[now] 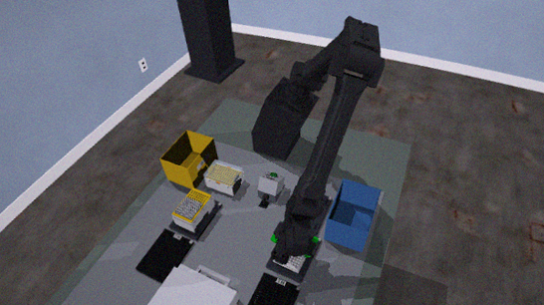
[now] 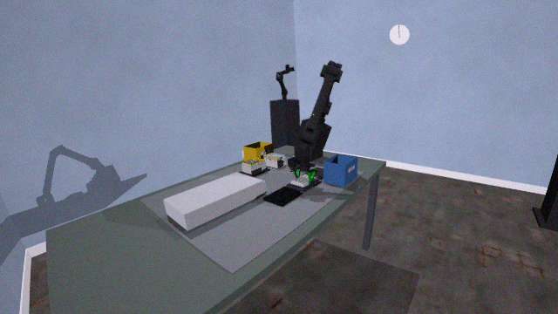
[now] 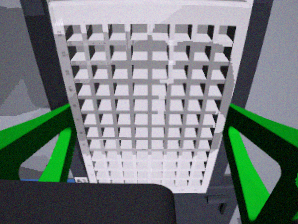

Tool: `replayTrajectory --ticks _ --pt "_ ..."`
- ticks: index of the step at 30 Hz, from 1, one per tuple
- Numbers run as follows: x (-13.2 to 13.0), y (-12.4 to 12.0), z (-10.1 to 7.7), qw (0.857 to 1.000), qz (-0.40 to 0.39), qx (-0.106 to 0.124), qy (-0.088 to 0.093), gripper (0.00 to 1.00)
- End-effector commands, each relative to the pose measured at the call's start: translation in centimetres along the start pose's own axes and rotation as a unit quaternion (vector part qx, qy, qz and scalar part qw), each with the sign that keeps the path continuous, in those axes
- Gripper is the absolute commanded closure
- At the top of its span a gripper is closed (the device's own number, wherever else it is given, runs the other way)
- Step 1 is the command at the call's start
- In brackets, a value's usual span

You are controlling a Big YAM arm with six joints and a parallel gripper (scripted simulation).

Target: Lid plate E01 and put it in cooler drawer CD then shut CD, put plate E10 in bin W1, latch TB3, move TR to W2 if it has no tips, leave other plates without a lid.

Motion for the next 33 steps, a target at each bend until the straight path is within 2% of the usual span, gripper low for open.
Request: replayTrajectory --ticks 1,12,13,19,29,30,33 --pt "0.1 1.4 -2.3 1.0 -0.003 -0.025 0.004 1.0" --pt "-0.2 1.1 -2.8 1.0 -0.001 -0.02 0.003 1.0" --pt "0.3 2.2 -3.3 0.999 -0.006 -0.034 0.007 1.0" --pt "-0.2 1.0 -3.7 1.0 -0.001 -0.019 0.003 1.0" --pt "-0.2 1.0 -4.8 1.0 -0.001 -0.019 0.004 1.0" --pt "0.2 1.7 -5.2 1.0 -0.005 -0.029 0.006 1.0" --pt "-0.1 1.2 -5.4 1.0 -0.002 -0.022 0.004 1.0"
Point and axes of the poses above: the point where the finger pads meet when closed, its own z axis out along the fingers, its own x axis across the jaws, y = z × x, the point moved 10 cm from there along -z, back along the fingers, and after that the axes turned 11 degrees about -z, right-handed, at the moved point
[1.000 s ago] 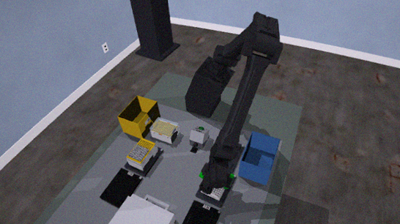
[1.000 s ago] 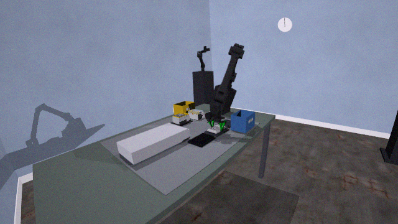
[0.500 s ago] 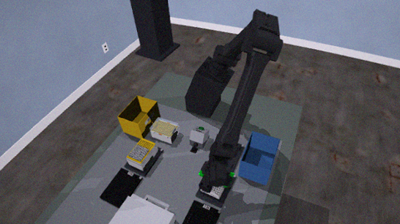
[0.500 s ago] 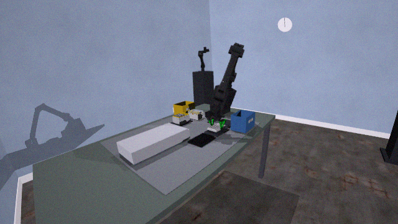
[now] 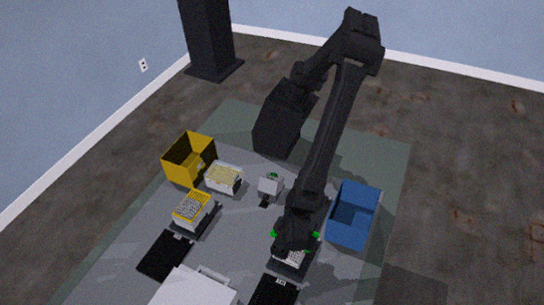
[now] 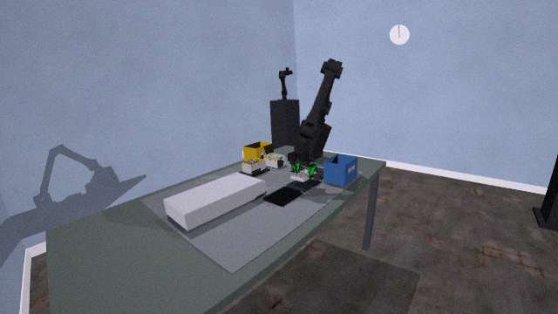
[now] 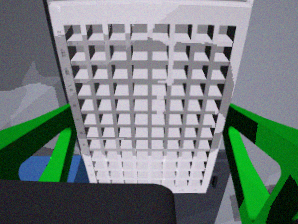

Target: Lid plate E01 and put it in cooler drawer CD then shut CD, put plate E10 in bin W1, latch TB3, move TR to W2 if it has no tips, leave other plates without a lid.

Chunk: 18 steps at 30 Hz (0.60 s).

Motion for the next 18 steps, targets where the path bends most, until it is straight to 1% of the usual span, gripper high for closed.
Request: replayTrajectory --ticks 1,11,13,14,18 --pt "-0.1 1.1 -2.6 1.0 -0.002 -0.022 0.006 1.0" --pt "-0.1 1.1 -4.0 1.0 -0.003 -0.022 0.006 1.0" --pt "-0.1 1.1 -4.0 1.0 -0.003 -0.022 0.006 1.0" --pt "0.2 1.5 -4.2 1.0 -0.006 -0.028 0.007 1.0" --pt "-0.1 1.0 -4.6 1.0 -0.002 -0.022 0.005 1.0"
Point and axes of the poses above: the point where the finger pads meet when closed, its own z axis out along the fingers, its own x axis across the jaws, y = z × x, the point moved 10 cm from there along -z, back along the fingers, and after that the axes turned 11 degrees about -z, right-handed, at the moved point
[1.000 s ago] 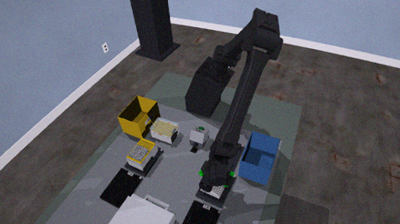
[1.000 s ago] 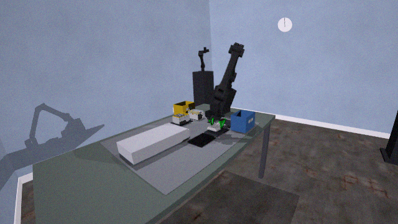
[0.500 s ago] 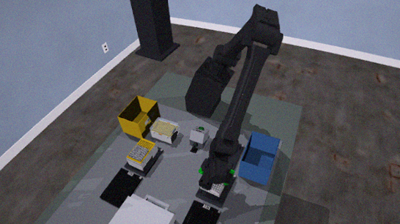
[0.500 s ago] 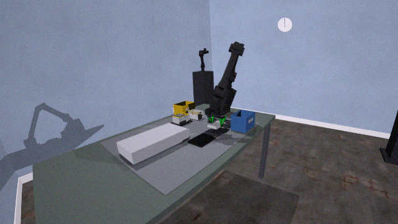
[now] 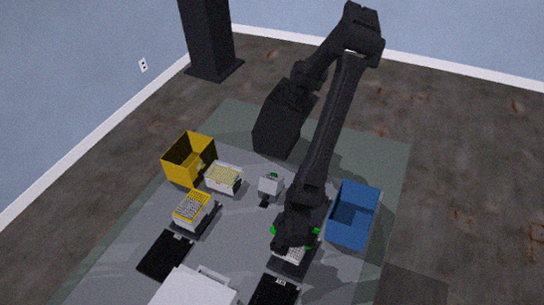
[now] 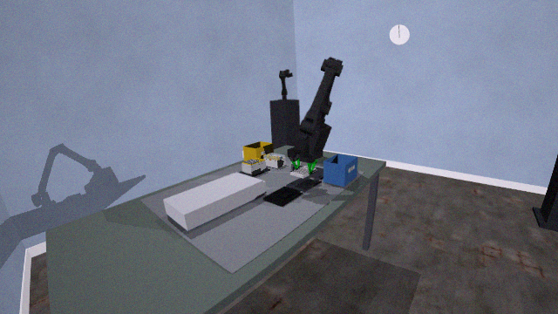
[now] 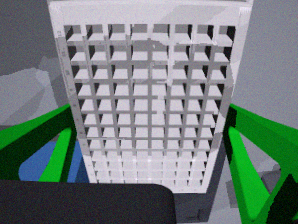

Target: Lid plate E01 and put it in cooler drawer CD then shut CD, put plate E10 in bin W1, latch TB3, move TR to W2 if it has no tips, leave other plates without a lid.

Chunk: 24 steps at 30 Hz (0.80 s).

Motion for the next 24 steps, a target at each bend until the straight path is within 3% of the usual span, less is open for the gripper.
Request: replayTrajectory --ticks 1,24 --pt "-0.2 0.9 -2.6 1.0 -0.002 -0.021 0.005 1.0" --pt "-0.1 1.1 -5.5 1.0 -0.003 -0.024 0.006 1.0"
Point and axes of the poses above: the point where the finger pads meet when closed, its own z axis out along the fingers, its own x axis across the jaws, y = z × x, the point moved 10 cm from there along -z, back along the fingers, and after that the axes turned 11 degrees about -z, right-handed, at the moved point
